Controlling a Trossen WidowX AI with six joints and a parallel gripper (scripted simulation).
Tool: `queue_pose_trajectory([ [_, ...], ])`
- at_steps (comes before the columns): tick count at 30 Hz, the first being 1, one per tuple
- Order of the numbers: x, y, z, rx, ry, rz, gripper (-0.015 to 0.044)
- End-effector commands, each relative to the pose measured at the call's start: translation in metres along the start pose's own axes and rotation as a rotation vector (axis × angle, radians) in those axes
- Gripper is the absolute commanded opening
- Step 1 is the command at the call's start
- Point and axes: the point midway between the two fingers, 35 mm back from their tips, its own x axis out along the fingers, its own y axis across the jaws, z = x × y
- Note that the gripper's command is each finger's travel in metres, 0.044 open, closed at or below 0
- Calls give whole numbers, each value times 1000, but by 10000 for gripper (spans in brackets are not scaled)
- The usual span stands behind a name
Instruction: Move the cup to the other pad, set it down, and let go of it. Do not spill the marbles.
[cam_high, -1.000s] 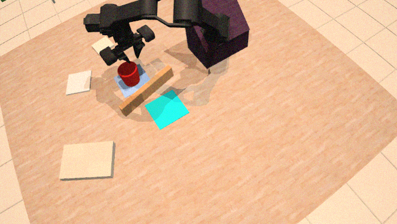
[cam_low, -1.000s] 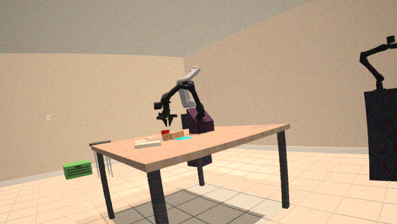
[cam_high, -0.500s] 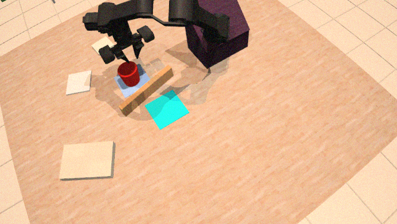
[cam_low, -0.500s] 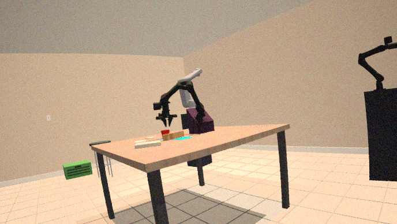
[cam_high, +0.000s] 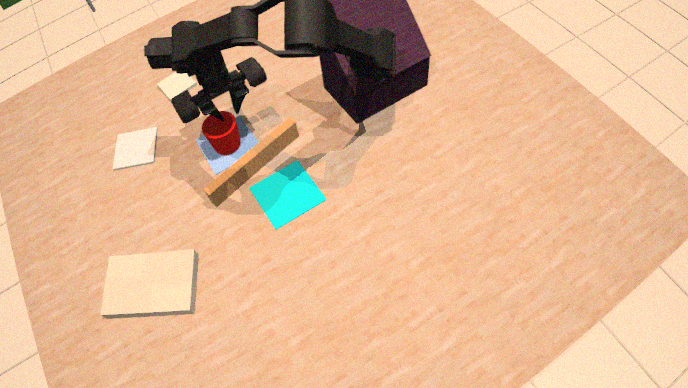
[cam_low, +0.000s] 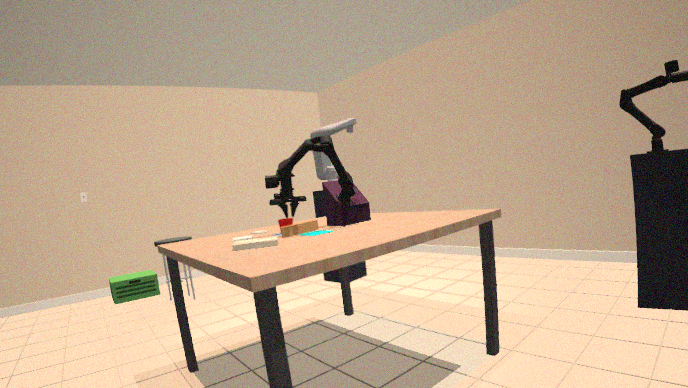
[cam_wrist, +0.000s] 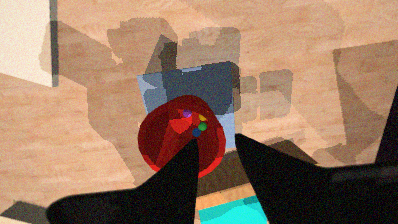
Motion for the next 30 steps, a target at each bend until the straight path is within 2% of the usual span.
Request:
queue_pose_trajectory([
  [1, 11, -2, -1, 9, 9, -7, 148],
  [19, 40, -4, -2, 8, 13, -8, 148],
  [29, 41, -4, -2, 8, 13, -8, 148],
  [30, 39, -3, -2, 3, 8, -6, 122],
])
